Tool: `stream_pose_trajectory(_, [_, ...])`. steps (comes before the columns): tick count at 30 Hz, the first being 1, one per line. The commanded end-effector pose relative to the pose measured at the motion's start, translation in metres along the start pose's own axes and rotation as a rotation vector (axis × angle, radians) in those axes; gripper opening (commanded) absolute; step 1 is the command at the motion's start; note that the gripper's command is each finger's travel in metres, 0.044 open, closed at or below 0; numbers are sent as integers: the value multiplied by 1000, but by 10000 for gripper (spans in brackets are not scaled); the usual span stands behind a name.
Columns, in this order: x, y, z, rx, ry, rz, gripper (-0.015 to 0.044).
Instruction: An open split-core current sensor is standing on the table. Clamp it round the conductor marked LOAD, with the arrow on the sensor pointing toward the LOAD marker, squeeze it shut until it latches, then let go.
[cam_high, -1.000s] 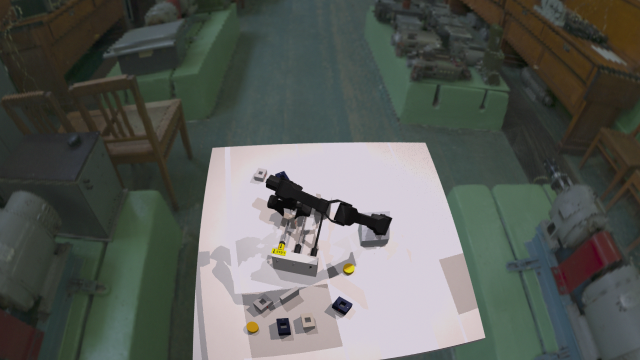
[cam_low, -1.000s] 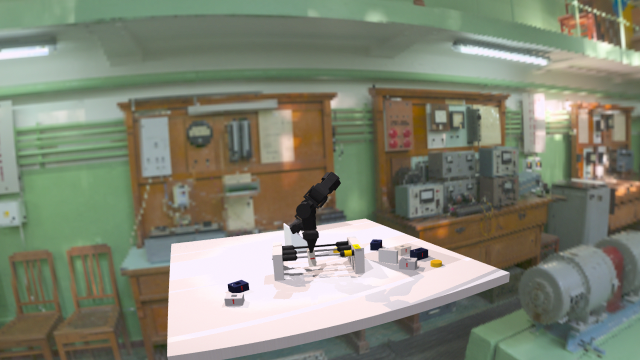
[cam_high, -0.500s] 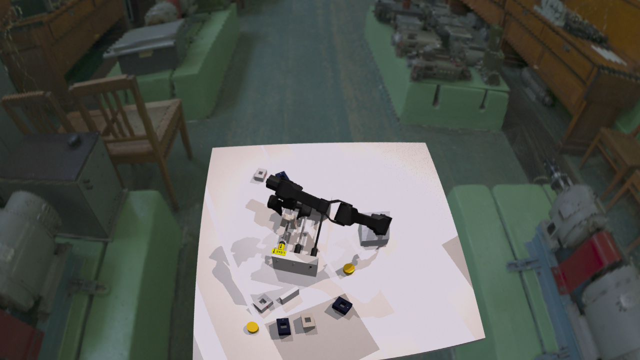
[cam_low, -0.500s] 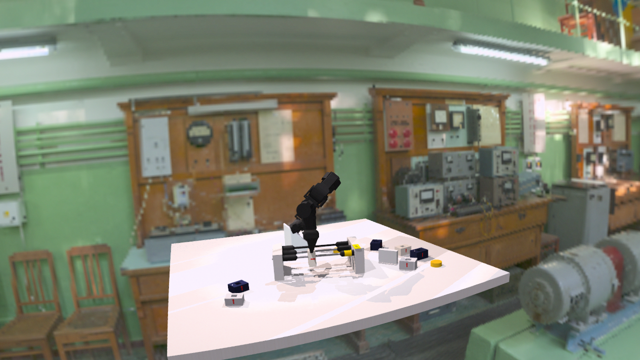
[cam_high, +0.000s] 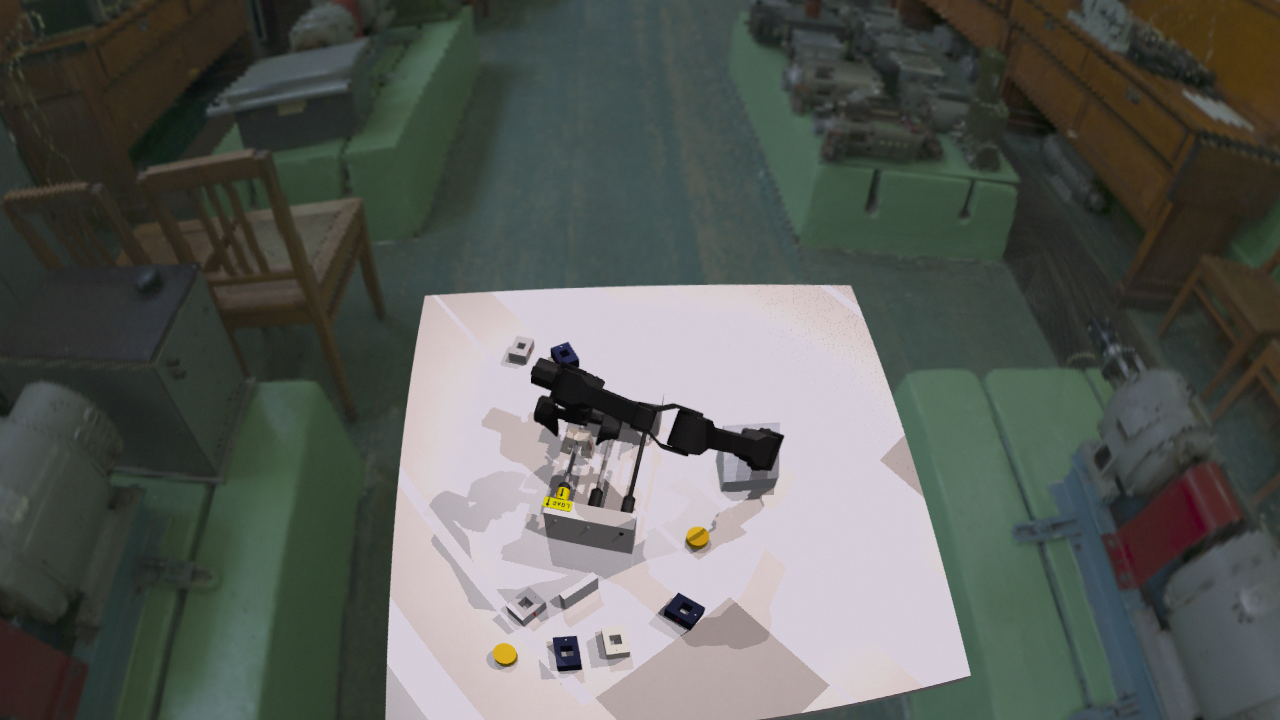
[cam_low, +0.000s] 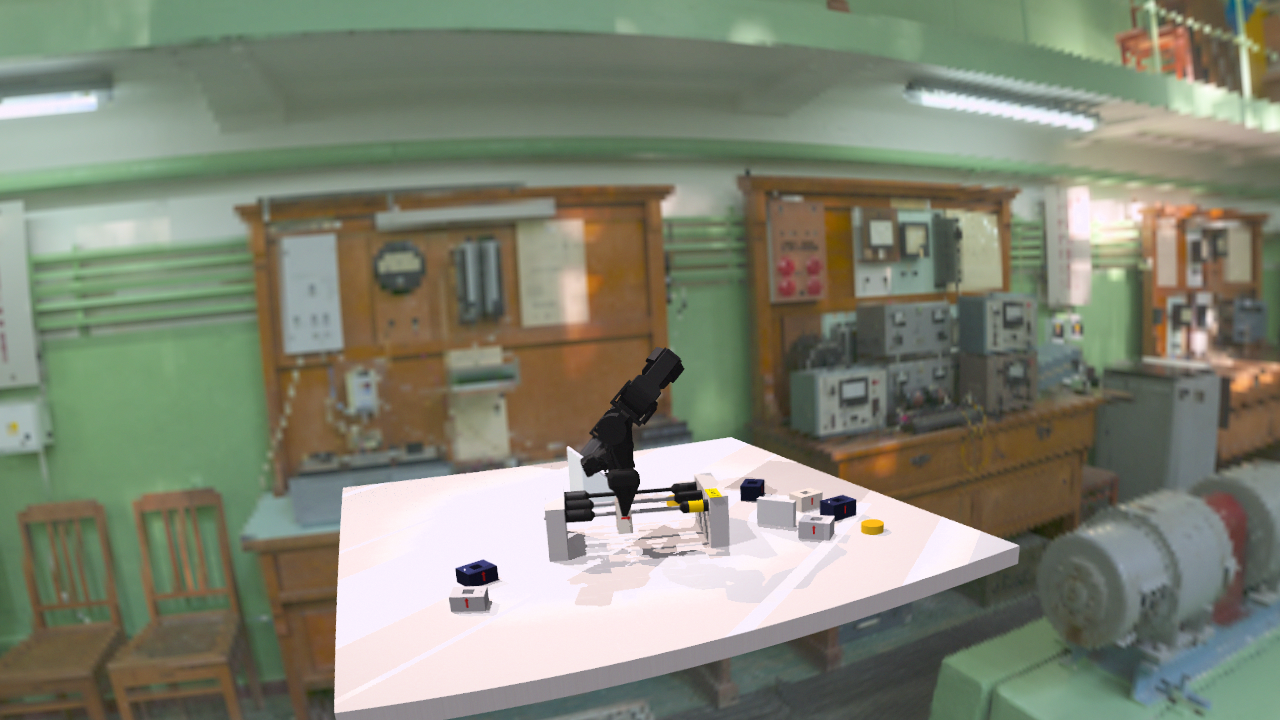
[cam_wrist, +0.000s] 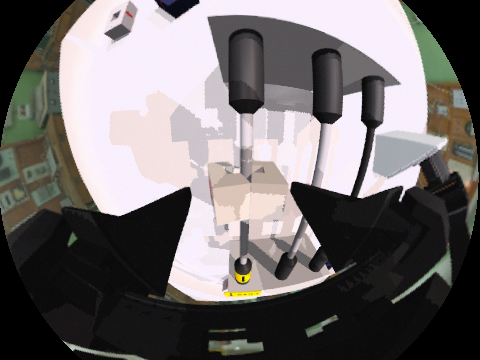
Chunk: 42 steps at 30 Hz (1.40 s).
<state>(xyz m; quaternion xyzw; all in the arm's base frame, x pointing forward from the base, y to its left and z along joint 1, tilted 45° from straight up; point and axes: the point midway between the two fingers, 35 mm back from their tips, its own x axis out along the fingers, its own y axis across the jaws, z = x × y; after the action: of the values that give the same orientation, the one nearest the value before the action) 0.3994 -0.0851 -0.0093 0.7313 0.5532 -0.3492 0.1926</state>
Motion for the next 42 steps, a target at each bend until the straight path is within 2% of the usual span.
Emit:
stream_pose_trajectory(1, [9, -3, -1, 6, 5, -6, 440])
stream_pose_trajectory(24, [39, -3, -1, 6, 7, -6, 440])
stream_pose_trajectory(42, [35, 0, -2, -4, 2, -1, 320])
